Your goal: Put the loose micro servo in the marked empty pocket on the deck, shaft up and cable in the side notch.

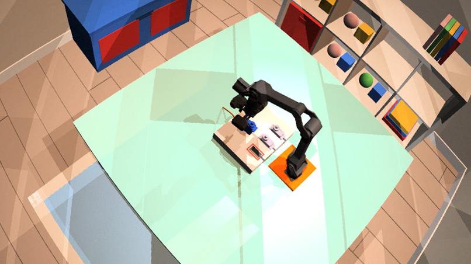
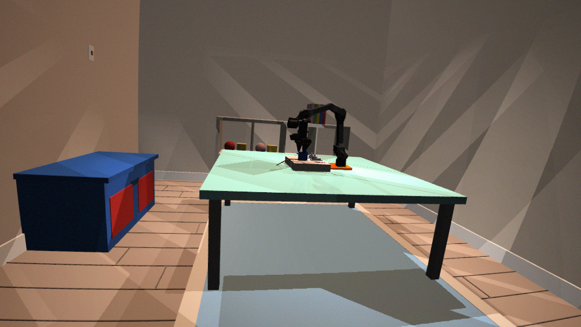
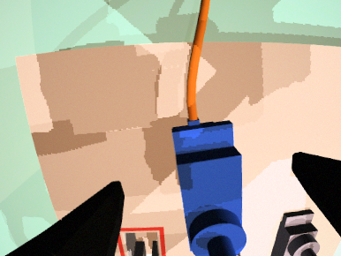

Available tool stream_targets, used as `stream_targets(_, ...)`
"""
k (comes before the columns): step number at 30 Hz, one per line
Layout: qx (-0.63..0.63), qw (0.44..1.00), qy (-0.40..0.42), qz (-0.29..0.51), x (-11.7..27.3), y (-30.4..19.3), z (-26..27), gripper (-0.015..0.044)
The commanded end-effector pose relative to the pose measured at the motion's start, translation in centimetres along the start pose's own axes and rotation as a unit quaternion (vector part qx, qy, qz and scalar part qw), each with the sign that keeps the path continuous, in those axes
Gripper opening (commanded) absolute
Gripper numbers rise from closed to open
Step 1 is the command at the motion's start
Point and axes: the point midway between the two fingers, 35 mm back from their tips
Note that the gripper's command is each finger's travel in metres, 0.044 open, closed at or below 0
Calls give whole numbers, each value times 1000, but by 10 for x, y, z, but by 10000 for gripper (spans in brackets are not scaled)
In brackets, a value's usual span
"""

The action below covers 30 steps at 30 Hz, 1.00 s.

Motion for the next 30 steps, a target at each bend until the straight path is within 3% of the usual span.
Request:
stream_targets(1, -2, 1000, 0, 1, -3, -1, 0, 414)
stream_targets(11, -2, 1000, 0, 1, -3, -1, 0, 151)
stream_targets(18, -2, 1000, 0, 1, -3, -1, 0, 105)
stream_targets(22, -2, 1000, 0, 1, 3, 0, 0, 0)
stream_targets(30, -2, 1000, 0, 1, 27, -3, 1, 0)
Point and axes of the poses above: the point midway between the two fingers, 35 mm back from their tips, its own x axis back along the fingers, its own z axis across the jaws, y = z × x, and after that the axes turned 2 degrees about -x, right-handed
